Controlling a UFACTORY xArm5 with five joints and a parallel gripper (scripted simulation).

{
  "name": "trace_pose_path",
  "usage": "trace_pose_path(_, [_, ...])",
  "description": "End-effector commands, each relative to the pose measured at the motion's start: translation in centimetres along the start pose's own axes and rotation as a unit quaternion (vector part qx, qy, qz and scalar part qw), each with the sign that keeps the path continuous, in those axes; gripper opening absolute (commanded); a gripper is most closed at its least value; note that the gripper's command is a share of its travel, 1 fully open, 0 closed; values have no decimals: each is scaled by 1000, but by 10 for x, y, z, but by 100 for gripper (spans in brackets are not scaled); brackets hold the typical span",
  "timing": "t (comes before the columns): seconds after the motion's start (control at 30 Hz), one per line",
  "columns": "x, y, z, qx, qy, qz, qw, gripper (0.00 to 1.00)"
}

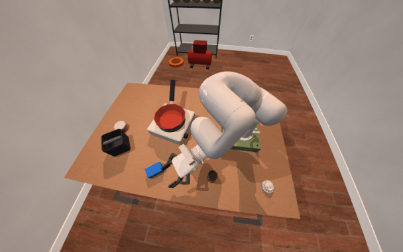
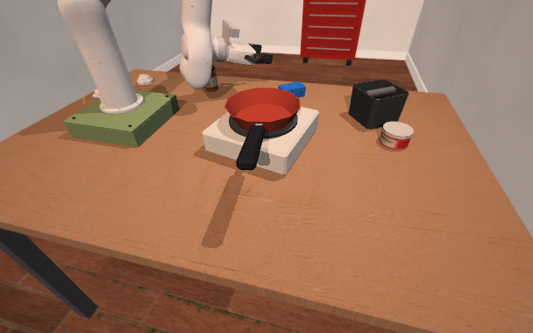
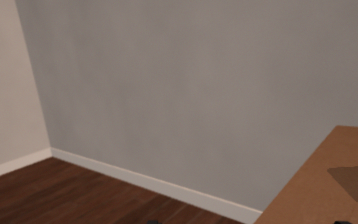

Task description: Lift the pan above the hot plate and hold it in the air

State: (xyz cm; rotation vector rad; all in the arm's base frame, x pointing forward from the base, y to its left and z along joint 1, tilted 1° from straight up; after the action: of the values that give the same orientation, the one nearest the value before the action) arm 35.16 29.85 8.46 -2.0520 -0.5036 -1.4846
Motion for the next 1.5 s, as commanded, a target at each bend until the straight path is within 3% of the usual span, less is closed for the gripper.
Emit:
trace_pose_path(0.0, [1, 0, 0, 0, 1, 0, 1000, 100])
trace_pose_path(0.63, [1, 0, 0, 0, 1, 0, 1000, 100])
trace_pose_path(0.87, [3, 5, 7, -8, -9, 1, 1000, 100])
trace_pose_path(1.13, [10, 21, 23, -31, -37, 3, 999, 100])
trace_pose_path(1.47, [39, 79, 57, -105, -132, 20, 985, 100])
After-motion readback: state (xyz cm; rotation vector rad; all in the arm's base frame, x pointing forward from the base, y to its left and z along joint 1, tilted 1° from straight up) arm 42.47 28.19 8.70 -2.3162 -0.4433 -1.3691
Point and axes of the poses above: the point where the finger pads meet when closed, its own z axis out along the fingers, its own y axis across the jaws, x = y × z, the point moved 4 cm from there along -z, back along the fingers, and after that the axes turned 7 degrees about z, right-handed, at the moved point
